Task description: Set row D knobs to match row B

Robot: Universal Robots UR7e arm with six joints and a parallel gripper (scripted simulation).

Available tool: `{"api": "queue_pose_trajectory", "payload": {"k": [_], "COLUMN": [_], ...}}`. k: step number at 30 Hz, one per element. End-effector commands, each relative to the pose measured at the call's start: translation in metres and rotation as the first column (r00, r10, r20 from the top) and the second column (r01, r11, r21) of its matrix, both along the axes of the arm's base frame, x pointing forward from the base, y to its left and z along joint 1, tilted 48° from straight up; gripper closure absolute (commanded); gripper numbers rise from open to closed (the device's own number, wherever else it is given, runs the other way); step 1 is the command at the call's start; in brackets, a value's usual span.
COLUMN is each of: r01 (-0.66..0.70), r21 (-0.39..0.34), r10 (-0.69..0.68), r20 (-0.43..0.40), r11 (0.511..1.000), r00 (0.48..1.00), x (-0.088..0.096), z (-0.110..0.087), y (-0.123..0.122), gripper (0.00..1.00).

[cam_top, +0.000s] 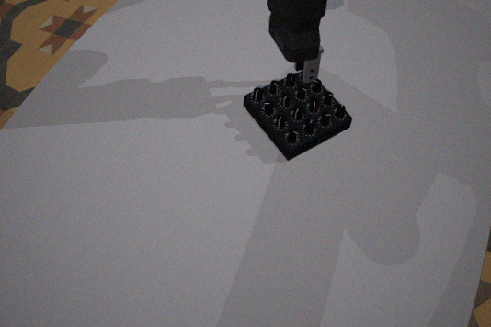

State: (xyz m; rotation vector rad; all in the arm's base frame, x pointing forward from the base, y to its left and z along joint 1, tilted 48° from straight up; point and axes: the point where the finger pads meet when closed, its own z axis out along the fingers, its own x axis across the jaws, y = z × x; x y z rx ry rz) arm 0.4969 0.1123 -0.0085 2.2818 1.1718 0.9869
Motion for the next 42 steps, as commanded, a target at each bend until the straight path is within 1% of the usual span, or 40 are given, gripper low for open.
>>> {"api": "queue_pose_trajectory", "payload": {"k": [1,25,26,42], "r01": [0.0,0.0,0.0,0.0], "r21": [0.0,0.0,0.0,0.0], "r10": [0.0,0.0,0.0,0.0], "r20": [0.001,0.001,0.001,0.001], "r11": [1.0,1.0,1.0,1.0], "r00": [1.0,1.0,1.0,1.0], "x": [0.0,0.0,0.0,0.0], "z": [0.0004,0.0004,0.0004,0.0004], "y": [0.0001,0.0001,0.0001,0.0001], "gripper": [0.54,0.54,0.7,0.7]}}
